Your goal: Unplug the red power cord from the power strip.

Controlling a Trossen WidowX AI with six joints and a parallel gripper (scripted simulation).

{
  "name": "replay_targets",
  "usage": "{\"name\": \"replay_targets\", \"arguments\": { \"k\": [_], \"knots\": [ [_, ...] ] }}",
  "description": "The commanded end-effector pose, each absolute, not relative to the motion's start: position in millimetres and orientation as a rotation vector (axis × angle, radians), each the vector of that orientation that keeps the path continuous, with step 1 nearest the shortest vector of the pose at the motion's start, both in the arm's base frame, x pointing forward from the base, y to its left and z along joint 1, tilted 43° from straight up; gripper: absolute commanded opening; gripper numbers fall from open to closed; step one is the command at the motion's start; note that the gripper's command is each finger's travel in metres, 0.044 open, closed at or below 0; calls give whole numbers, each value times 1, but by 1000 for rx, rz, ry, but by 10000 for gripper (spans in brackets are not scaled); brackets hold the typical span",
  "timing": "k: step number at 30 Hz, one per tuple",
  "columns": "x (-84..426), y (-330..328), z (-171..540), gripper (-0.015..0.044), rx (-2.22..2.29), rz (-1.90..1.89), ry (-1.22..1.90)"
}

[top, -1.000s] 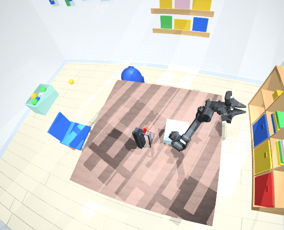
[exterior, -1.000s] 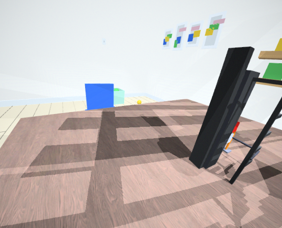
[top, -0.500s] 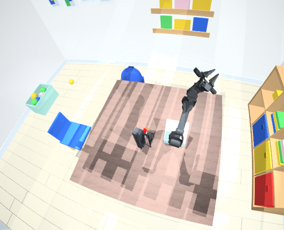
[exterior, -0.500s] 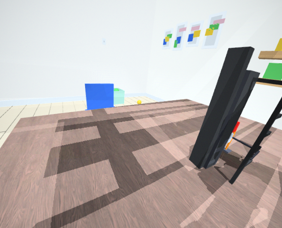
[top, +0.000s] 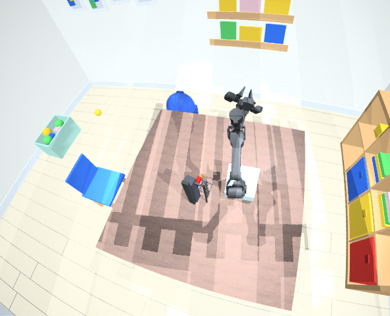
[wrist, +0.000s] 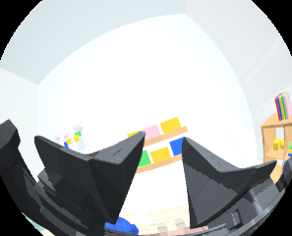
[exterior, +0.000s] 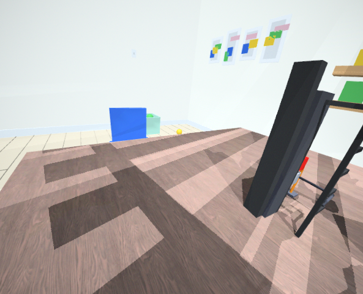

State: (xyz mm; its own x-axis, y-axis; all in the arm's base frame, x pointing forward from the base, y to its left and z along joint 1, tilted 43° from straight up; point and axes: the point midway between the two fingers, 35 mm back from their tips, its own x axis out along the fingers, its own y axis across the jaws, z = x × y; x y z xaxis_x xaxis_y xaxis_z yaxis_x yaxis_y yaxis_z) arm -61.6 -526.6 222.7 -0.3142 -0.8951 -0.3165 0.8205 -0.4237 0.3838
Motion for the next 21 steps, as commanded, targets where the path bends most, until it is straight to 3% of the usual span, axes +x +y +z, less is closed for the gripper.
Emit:
{"name": "replay_targets", "arguments": {
  "k": [1,11,21],
  "knots": [
    [0,-519,175,160,774,-1775,-35],
    [123,-455,88,160,1156,-1462,303],
    [213,-332,26,160,1533,-1182,720]
  ]
}}
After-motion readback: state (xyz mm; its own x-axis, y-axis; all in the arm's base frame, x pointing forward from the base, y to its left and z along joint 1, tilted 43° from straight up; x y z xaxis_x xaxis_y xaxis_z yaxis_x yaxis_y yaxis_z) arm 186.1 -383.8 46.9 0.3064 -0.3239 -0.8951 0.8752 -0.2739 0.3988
